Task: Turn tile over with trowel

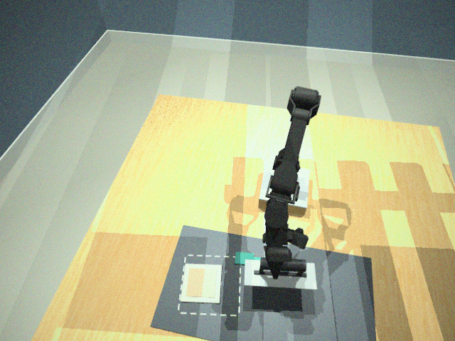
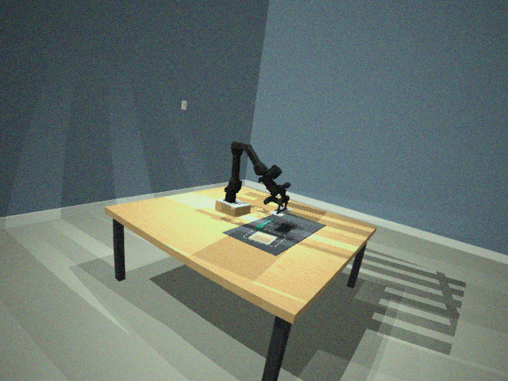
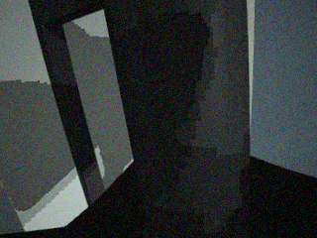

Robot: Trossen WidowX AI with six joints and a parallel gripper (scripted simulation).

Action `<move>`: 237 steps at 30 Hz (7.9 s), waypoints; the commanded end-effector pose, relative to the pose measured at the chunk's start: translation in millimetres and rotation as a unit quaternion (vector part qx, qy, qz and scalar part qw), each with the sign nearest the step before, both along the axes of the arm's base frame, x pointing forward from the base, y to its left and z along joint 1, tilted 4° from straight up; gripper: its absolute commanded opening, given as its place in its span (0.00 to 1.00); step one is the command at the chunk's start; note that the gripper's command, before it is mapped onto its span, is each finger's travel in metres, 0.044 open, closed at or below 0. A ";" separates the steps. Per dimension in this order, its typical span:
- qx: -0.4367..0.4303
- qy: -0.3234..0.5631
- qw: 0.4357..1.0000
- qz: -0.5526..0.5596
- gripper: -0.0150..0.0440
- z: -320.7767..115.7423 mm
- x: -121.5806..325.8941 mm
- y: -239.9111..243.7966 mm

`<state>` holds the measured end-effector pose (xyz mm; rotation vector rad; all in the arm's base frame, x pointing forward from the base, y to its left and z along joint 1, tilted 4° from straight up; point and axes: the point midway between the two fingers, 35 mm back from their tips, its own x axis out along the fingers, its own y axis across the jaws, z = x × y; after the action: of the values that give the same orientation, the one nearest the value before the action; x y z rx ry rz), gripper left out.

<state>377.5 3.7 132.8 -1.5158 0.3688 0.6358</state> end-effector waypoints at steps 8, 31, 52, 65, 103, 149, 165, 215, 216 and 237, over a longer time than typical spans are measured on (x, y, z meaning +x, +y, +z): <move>0.007 0.013 1.000 -0.024 0.25 3.8 28.8 -41.3; 0.011 0.042 0.998 -0.043 0.25 -4.6 81.1 -158.9; -0.016 0.042 0.998 -0.040 0.25 -29.3 94.3 -273.3; -0.015 0.022 0.999 -0.018 0.25 -43.9 89.5 -334.3; -0.017 -0.008 1.000 0.000 0.25 -80.7 71.7 -395.1; -0.017 -0.008 1.000 0.000 0.25 -83.2 72.6 -392.5; -0.019 -0.009 0.999 0.026 0.25 -60.7 87.2 -381.7; -0.034 -0.038 0.850 0.525 0.25 -39.7 79.5 139.7; -0.034 -0.039 0.844 0.533 0.25 -39.8 73.7 148.0; -0.033 -0.047 0.780 0.623 0.25 -52.1 4.3 225.1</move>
<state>383.5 228.2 85.5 -1.7354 -0.8133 1.5590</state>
